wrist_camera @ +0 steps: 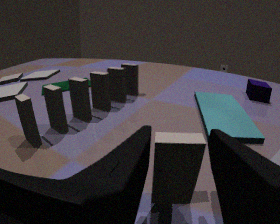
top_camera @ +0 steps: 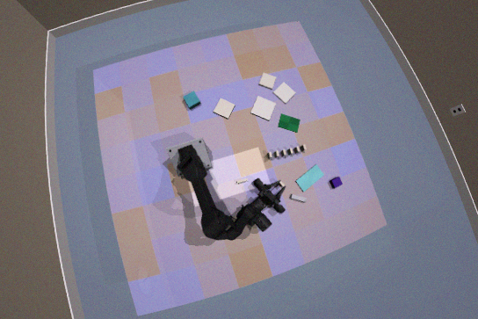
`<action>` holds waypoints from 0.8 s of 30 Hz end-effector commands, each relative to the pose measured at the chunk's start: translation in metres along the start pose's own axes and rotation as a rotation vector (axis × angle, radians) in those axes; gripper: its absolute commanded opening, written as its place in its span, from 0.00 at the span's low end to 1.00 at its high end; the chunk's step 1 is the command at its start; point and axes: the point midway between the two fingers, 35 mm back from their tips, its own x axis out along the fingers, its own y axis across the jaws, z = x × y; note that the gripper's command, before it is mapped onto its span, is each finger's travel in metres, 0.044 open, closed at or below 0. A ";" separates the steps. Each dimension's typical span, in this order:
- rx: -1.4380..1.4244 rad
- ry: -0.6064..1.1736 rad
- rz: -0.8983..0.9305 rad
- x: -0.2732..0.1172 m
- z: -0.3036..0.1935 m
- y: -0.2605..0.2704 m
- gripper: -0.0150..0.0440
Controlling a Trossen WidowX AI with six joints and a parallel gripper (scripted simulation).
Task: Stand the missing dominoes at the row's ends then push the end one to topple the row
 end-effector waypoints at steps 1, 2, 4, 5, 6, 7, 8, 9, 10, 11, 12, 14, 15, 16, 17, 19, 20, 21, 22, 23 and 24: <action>-0.011 -0.005 -0.003 0.000 0.001 -0.002 0.66; -0.011 -0.005 -0.003 0.000 0.001 -0.002 0.70; -0.011 -0.005 -0.003 0.000 0.001 -0.002 0.79; -0.011 -0.005 -0.003 0.000 0.001 -0.002 0.84; -0.011 -0.005 -0.003 0.000 0.001 -0.002 0.88; -0.011 -0.005 -0.003 0.000 0.001 -0.002 0.93; -0.011 -0.005 -0.003 0.000 0.001 -0.002 0.97; -0.011 -0.005 -0.003 0.000 0.001 -0.002 1.00; -0.011 -0.005 -0.003 0.000 0.001 -0.002 1.00; -0.011 -0.005 -0.003 0.000 0.001 -0.002 1.00; -0.011 -0.004 -0.002 0.000 0.003 -0.002 1.00; -0.008 -0.003 -0.001 0.000 0.020 -0.002 1.00; -0.005 -0.002 -0.001 0.000 0.032 -0.002 1.00; -0.003 -0.002 -0.001 0.000 0.042 -0.001 1.00; -0.001 -0.001 -0.001 0.000 0.048 0.000 1.00; -0.001 -0.001 -0.002 0.000 0.050 0.000 1.00; -0.001 -0.001 -0.002 0.000 0.050 0.000 1.00; -0.001 -0.001 -0.002 0.000 0.050 0.000 1.00; -0.001 -0.001 -0.002 0.000 0.050 0.000 1.00; -0.001 -0.001 -0.002 0.000 0.050 0.000 1.00; 0.009 0.010 0.001 0.002 0.049 -0.001 1.00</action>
